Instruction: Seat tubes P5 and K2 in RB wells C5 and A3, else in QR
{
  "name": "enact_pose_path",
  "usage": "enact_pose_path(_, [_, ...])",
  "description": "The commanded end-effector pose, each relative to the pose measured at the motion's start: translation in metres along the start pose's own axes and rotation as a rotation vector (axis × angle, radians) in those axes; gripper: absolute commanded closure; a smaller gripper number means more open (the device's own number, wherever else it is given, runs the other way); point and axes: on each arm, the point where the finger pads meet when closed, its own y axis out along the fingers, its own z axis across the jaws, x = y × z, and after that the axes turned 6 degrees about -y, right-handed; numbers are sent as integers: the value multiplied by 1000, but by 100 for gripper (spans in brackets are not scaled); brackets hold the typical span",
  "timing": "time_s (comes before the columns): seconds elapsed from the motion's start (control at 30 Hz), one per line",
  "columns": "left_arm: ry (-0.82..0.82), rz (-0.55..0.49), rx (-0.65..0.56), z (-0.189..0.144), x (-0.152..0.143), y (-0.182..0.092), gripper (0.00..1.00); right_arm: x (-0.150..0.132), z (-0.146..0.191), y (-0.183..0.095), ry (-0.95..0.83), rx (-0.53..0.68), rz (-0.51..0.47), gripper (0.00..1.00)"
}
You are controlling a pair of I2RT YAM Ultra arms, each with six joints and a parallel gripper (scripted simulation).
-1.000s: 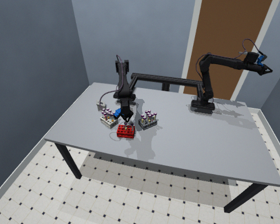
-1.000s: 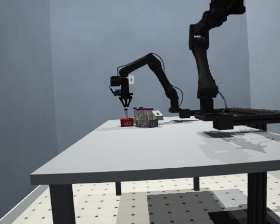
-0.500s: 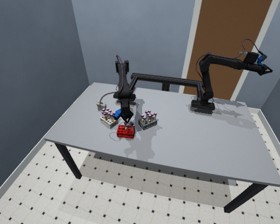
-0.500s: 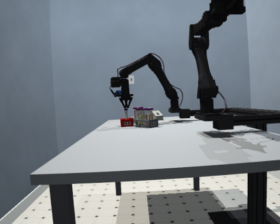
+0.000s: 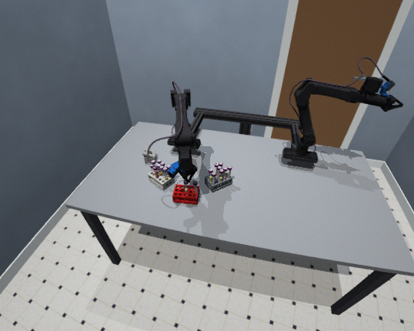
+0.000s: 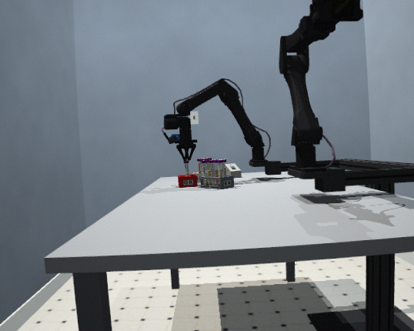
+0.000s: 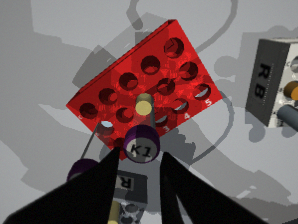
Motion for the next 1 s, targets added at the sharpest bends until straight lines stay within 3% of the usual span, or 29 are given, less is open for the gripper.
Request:
enact_pose_path(0.0, [6, -59, -6, -1, 26, -11, 100, -1, 0, 1, 0, 6, -7, 70])
enact_pose_path(0.8, [6, -59, -6, -1, 26, -11, 100, 0, -3, 16, 1, -6, 2, 70])
enact_pose_path(0.9, [6, -59, -6, -1, 26, -11, 100, 1, 2, 6, -1, 12, -11, 70])
enact_pose_path(0.93, [6, -59, -6, -1, 26, -11, 100, 1, 2, 6, -1, 12, -11, 100])
enact_pose_path(0.97, [6, -59, -6, -1, 26, -11, 100, 1, 2, 6, -1, 12, -11, 100])
